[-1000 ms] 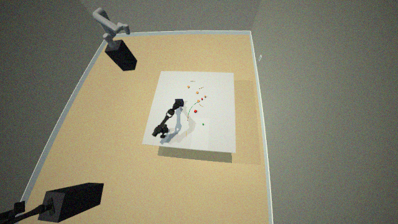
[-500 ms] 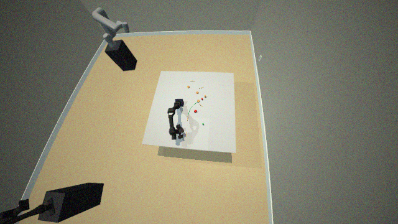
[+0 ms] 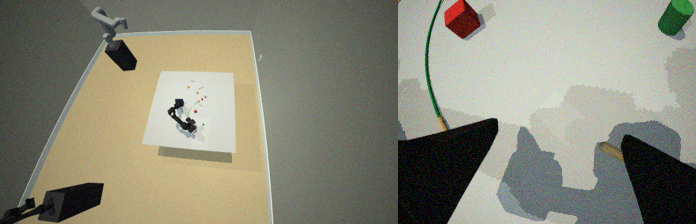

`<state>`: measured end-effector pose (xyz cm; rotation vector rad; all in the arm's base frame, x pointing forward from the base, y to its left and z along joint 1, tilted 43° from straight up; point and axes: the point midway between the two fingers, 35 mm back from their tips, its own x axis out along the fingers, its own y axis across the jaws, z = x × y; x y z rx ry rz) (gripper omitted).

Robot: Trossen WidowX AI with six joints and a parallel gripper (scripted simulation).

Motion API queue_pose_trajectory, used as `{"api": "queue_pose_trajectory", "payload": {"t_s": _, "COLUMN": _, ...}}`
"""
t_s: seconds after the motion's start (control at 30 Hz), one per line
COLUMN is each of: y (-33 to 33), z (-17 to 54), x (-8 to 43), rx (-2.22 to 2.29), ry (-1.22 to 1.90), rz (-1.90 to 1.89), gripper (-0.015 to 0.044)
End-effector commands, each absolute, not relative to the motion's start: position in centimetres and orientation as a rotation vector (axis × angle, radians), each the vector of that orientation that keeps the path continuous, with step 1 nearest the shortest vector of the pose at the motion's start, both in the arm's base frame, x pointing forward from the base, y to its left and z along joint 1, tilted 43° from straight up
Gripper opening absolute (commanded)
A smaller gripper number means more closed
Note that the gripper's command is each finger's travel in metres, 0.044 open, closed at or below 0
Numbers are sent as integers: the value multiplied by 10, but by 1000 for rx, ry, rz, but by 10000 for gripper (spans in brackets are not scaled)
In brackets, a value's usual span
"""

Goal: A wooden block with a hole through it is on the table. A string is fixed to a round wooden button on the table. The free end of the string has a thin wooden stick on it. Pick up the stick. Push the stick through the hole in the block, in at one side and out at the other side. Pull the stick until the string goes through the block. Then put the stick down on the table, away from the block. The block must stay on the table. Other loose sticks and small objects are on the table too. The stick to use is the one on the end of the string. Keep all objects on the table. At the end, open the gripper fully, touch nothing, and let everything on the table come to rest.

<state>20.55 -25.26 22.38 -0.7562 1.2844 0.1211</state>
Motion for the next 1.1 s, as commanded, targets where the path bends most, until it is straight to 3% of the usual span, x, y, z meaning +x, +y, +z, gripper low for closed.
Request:
{"api": "queue_pose_trajectory", "payload": {"t_s": 0.0, "y": -222, "z": 191, "x": 225, "rx": -751, "ry": 1396, "rz": 203, "gripper": 440}}
{"api": "queue_pose_trajectory", "payload": {"t_s": 0.57, "y": -86, "z": 123, "x": 248, "rx": -1315, "ry": 1757, "rz": 266, "gripper": 440}}
{"api": "queue_pose_trajectory", "payload": {"t_s": 1.07, "y": -81, "z": 124, "x": 250, "rx": -1348, "ry": 1745, "rz": 261, "gripper": 440}}
